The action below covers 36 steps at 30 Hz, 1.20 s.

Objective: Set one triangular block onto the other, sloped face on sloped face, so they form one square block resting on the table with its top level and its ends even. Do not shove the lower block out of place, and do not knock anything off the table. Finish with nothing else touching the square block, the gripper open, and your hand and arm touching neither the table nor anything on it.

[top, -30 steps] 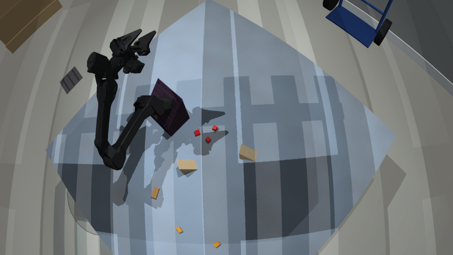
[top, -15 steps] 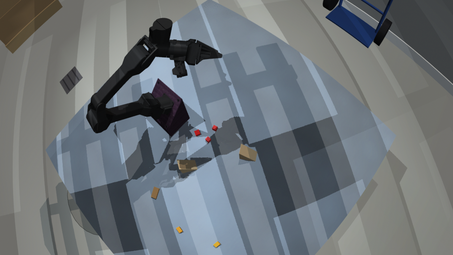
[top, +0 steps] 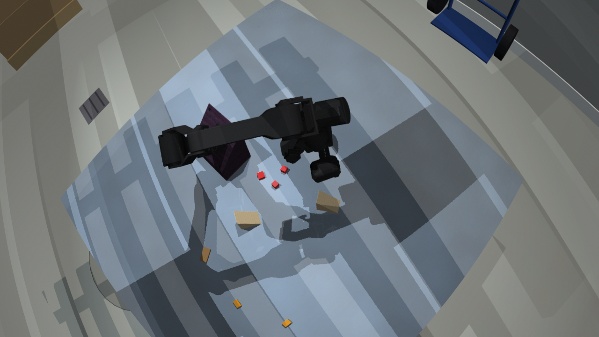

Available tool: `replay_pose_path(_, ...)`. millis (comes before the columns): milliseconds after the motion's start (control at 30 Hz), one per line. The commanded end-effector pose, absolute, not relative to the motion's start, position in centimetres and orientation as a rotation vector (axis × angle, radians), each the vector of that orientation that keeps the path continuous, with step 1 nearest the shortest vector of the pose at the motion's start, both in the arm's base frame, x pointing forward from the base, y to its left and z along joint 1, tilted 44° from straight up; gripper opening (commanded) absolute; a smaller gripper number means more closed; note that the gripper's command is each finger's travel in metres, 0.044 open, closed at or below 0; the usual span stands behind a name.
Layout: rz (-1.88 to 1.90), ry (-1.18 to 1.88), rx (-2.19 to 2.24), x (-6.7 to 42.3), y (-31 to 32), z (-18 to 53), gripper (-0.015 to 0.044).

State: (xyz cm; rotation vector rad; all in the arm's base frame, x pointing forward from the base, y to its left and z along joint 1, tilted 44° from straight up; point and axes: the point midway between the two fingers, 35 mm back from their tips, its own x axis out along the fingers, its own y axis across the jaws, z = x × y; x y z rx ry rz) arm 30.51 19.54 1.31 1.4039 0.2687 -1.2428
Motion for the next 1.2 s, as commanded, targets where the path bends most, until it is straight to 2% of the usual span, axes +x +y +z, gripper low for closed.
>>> replay_pose_path(0, -1.512, 0.074, 1.377, 32.5, 13.7, -2.2, 0.044)
replay_pose_path(133, -1.682, -0.067, 1.348, 33.2, 9.6, -4.3, 0.044)
replay_pose_path(1167, -1.694, -0.105, 1.383, 34.0, 6.5, -7.2, 0.044)
